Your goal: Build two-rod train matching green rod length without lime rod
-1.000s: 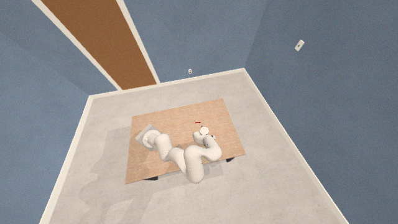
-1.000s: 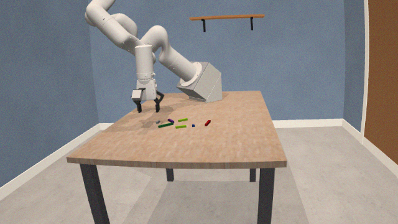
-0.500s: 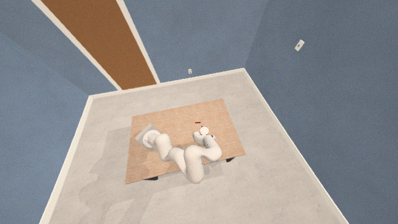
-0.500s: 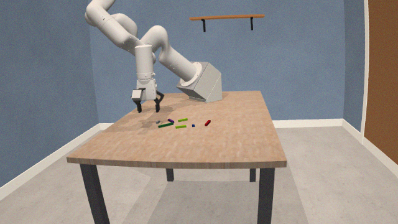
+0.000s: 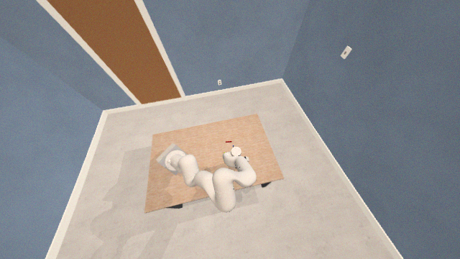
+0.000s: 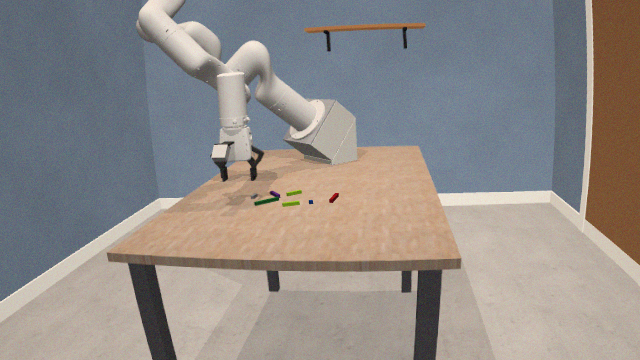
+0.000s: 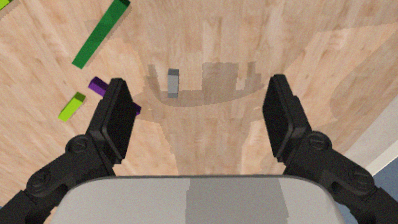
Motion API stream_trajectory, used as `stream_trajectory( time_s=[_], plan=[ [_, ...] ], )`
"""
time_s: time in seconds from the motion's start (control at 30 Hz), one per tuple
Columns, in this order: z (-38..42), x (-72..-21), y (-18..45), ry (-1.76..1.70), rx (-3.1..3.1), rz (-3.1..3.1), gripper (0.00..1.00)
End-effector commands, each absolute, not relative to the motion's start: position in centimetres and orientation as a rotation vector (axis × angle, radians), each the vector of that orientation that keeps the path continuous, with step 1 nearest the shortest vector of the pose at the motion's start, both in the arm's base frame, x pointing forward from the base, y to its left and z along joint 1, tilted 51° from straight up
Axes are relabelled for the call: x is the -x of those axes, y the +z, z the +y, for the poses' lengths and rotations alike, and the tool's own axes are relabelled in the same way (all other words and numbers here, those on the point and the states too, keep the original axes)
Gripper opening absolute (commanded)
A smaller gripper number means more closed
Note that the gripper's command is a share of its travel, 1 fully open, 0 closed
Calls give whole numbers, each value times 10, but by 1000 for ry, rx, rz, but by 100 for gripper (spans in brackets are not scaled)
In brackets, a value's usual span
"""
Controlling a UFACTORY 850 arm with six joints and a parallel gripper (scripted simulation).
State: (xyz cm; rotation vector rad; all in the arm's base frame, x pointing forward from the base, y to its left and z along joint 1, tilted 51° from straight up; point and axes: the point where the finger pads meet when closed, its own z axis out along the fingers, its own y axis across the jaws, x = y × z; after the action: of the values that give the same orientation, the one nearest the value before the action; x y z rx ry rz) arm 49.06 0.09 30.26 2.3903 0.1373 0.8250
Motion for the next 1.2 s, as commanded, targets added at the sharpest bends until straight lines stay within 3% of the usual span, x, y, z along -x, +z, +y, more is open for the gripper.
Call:
stream_trajectory(
  time_s=[0.0,0.77,1.17],
  plan=[
    [1,-491,303,826,-2390,137,100],
    [2,-491,303,829,-2392,130,100],
    [66,-520,275,989,-2457,-323,100]
  ],
)
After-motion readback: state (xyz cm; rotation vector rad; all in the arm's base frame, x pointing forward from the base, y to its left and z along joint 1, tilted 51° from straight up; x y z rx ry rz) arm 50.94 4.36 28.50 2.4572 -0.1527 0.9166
